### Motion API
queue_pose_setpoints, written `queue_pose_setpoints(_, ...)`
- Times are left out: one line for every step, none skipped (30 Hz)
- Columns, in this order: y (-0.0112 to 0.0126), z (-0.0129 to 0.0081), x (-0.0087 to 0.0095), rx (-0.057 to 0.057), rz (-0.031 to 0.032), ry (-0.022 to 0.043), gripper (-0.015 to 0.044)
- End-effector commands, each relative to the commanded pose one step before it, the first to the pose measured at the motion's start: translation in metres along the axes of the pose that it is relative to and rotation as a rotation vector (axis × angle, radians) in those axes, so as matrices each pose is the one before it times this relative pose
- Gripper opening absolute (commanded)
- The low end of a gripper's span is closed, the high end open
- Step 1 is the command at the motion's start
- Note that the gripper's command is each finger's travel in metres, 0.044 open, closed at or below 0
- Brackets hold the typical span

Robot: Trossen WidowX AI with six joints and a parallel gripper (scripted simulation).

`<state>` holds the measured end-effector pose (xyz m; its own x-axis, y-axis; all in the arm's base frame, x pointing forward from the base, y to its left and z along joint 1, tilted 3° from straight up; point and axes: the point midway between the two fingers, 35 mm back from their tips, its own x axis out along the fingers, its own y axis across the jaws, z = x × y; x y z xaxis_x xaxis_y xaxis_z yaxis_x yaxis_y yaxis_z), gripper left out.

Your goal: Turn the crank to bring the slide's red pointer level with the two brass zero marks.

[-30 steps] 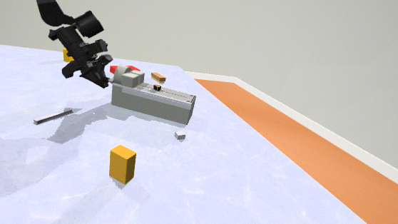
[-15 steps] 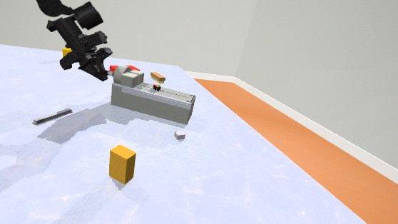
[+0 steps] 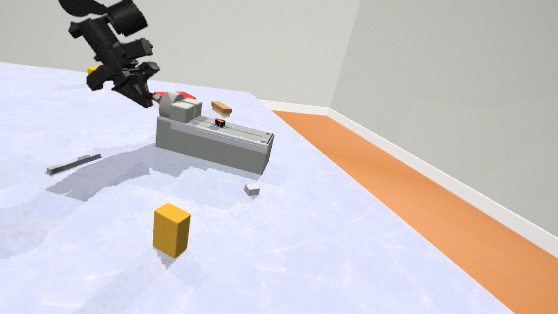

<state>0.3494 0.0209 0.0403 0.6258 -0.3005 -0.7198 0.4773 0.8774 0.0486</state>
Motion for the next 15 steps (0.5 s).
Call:
queue_pose_setpoints(0.0065, 0.0047, -0.00536, 0.0053, 0.00914, -0.01385, 0.0)
queue_pose_setpoints(0.0007, 0.00029, -0.00029, 0.0, 0.00004, 0.0, 0.0)
queue_pose_setpoints(0.00068, 0.00026, -0.00026, 0.0, 0.00004, 0.0, 0.0)
queue_pose_setpoints(0.0007, 0.00024, -0.00024, 0.0, 0.00004, 0.0, 0.0)
queue_pose_setpoints(0.0006, 0.00022, -0.00022, 0.0, 0.00003, 0.0, 0.0)
queue_pose_setpoints(0.00059, 0.00021, -0.0002, 0.0, 0.00003, 0.0, 0.0)
queue_pose_setpoints(0.00059, 0.00019, -0.00019, 0.0, 0.00003, 0.0, 0.0)
queue_pose_setpoints(0.00058, 0.00018, -0.00018, 0.0, 0.00003, 0.0, 0.0)
queue_pose_setpoints(0.0006, 0.00018, -0.00017, 0.0, 0.00003, 0.0, 0.0)
queue_pose_setpoints(0.00058, 0.00017, -0.00017, 0.0, 0.00003, 0.0, 0.0)
queue_pose_setpoints(0.00056, 0.00017, -0.00016, 0.0, 0.00003, 0.0, 0.0)
queue_pose_setpoints(0.00057, 0.00017, -0.00016, 0.0, 0.00003, 0.0, 0.0)
queue_pose_setpoints(0.00059, 0.00016, -0.00015, 0.0, 0.00003, 0.0, 0.0)
queue_pose_setpoints(0.00058, 0.00011, -0.0001, 0.0, 0.00003, 0.0, 0.0)
queue_pose_setpoints(0.00042, -0.00013, 0.00007, 0.0, 0.00002, 0.00001, 0.0)
